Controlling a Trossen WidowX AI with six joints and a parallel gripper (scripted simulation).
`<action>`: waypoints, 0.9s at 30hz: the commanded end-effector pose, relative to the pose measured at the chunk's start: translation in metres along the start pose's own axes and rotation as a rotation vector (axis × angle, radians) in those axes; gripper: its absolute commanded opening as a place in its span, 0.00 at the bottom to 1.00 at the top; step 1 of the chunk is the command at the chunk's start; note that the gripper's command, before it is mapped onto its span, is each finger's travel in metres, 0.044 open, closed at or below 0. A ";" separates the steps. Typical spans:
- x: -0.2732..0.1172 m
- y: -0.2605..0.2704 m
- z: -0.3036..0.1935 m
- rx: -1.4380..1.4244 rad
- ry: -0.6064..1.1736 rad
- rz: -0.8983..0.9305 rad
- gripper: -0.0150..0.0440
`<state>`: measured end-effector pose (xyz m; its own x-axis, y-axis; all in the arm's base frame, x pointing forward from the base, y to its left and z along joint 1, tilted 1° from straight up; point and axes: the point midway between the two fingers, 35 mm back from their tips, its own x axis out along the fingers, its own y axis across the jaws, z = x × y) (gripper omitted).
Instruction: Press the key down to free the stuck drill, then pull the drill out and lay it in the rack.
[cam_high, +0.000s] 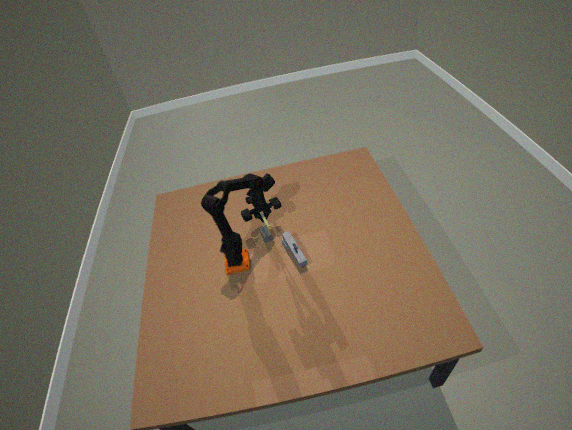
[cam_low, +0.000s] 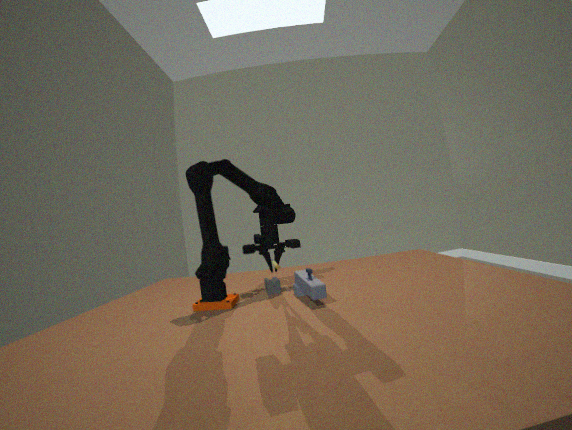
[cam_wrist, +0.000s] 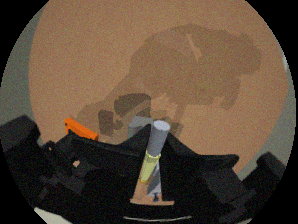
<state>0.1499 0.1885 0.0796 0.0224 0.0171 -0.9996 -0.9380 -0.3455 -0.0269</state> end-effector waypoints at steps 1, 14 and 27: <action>-0.001 0.007 0.001 0.002 -0.001 -0.009 0.25; 0.010 0.017 0.003 0.002 -0.001 -0.008 0.25; 0.026 0.018 0.002 0.002 -0.001 -0.008 0.25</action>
<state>0.1323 0.1853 0.0573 0.0284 0.0271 -0.9992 -0.9373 -0.3466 -0.0360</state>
